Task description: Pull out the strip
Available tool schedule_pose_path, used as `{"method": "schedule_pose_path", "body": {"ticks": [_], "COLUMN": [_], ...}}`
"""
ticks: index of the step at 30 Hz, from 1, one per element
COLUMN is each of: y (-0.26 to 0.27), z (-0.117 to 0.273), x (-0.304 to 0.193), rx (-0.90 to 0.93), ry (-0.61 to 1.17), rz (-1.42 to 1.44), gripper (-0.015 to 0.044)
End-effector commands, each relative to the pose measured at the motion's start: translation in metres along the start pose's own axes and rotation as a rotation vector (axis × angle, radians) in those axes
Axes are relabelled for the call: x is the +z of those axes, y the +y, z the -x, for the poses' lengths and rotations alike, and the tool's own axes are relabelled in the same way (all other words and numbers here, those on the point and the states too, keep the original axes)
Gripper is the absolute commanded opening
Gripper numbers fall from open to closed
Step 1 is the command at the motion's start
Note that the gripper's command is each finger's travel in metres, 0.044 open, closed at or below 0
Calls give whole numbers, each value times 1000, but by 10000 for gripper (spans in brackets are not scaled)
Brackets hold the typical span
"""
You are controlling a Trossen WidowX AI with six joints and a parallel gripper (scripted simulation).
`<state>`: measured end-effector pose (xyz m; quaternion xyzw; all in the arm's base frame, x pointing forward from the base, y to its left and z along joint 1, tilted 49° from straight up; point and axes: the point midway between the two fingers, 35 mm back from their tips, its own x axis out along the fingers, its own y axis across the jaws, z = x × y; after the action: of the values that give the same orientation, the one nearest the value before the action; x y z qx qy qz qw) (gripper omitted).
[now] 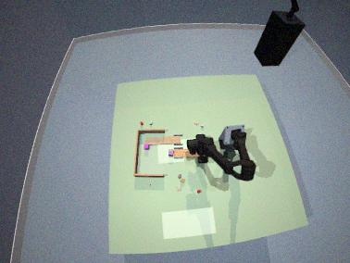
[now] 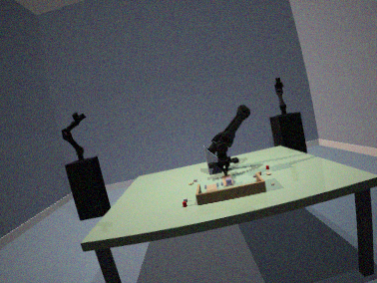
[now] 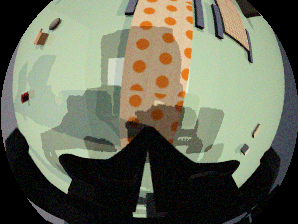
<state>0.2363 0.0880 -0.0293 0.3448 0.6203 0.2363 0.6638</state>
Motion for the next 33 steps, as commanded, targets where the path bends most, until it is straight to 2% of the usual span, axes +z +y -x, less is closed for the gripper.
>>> {"method": "schedule_pose_path", "body": {"ticks": [1, 24, 30, 33], "y": [0, 0, -1, 0], "z": [-4, -4, 40, 42], "x": [-10, -10, 2, 2], "rx": [1, 1, -1, -1], "ry": [27, 27, 25, 26], "rz": [-9, -9, -8, -8], "gripper": [0, 0, 0, 0]}}
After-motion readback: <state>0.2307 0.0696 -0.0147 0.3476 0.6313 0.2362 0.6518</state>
